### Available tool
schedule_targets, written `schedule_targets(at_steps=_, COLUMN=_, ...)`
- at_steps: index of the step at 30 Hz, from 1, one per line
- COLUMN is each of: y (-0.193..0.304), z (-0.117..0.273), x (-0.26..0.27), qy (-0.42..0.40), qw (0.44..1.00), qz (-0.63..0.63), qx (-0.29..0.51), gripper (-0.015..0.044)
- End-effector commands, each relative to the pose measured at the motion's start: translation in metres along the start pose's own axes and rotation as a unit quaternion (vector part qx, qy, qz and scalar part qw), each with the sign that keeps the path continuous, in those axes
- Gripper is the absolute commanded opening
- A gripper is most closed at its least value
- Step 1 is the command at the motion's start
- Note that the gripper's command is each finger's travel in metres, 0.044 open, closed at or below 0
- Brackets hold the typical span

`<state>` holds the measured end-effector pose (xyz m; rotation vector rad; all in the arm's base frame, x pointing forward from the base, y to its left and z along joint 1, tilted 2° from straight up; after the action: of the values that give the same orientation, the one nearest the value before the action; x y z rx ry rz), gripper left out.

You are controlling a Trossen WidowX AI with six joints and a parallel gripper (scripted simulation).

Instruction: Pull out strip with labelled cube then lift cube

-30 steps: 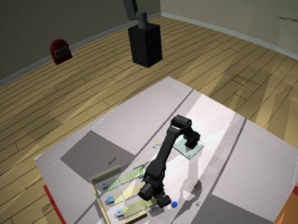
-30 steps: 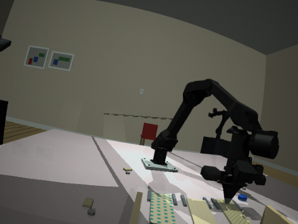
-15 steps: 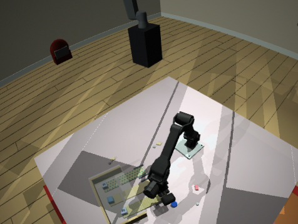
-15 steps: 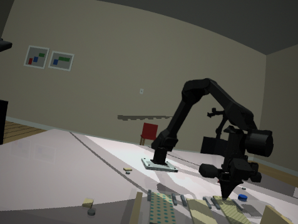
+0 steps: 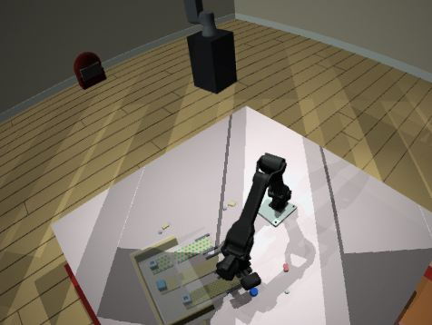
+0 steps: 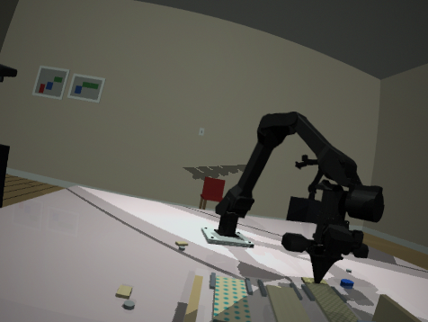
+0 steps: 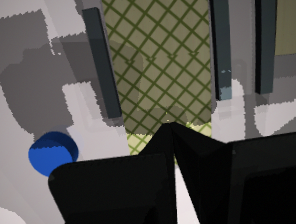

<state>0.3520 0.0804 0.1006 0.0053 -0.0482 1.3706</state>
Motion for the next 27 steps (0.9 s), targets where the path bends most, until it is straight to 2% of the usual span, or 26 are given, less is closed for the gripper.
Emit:
schedule_targets(at_steps=1, y=0.010, z=-0.007, x=0.001, qy=0.004, qw=1.000, qz=-0.001, qx=0.013, gripper=0.0000)
schedule_targets(at_steps=27, y=0.050, z=-0.006, x=0.007, qy=0.003, qw=1.000, qz=-0.001, qx=0.015, gripper=0.0000)
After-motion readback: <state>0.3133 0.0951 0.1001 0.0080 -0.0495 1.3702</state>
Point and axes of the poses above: the point midway between the two fingers, 35 mm back from their tips, its own z axis back along the fingers, its own x axis across the jaws, y = z × x, the point moved 7 cm from there along z, back along the fingers, and after that the axes turned 10 degrees about z, right-handed, at the moved point
